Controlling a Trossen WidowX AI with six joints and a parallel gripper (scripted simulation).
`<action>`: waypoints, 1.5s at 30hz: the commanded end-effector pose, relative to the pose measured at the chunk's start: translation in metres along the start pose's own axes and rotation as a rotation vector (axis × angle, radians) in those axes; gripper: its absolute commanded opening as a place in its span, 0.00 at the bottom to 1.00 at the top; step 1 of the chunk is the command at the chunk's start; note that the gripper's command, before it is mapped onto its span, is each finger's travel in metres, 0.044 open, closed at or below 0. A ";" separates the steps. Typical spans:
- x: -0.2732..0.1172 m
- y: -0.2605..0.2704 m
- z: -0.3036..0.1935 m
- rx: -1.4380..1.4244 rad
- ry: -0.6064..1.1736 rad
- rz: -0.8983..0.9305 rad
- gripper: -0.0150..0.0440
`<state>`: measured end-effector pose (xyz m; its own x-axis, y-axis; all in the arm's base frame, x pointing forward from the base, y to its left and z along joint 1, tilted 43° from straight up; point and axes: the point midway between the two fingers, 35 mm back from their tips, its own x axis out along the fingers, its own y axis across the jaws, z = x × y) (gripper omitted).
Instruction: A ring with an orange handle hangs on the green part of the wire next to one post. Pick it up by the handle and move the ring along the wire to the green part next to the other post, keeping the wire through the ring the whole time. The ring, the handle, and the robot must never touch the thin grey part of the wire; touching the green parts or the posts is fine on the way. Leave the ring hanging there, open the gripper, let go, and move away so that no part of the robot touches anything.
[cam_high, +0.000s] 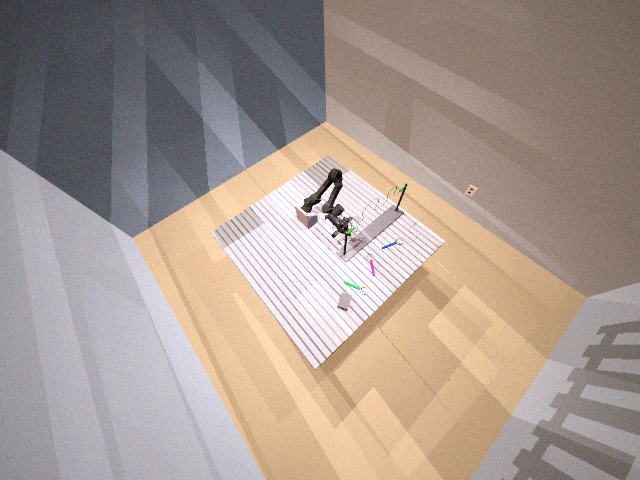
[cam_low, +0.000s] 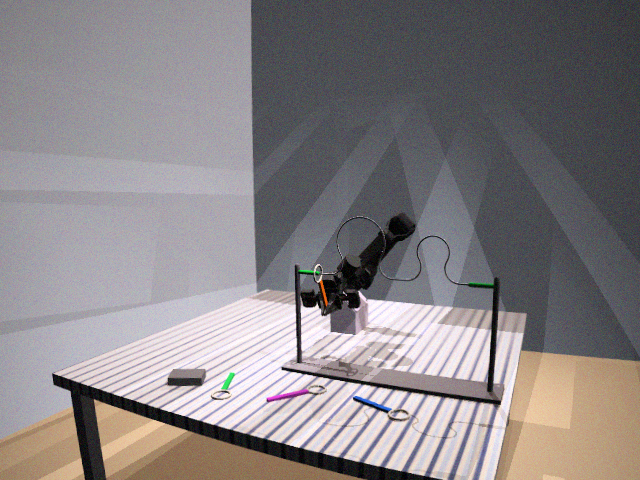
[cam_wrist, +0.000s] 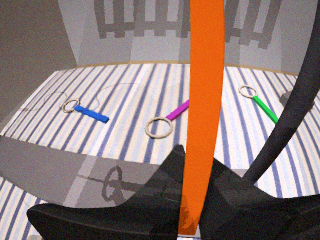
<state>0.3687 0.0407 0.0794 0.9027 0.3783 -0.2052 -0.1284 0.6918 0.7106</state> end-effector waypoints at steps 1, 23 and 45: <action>-0.001 -0.005 0.001 -0.004 -0.003 0.001 0.00; 0.004 -0.016 -0.013 -0.004 -0.004 0.000 0.00; 0.004 -0.016 -0.015 -0.004 -0.004 0.000 0.00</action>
<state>0.3688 0.0407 0.0576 0.9038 0.3771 -0.2023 -0.1323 0.6958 0.7060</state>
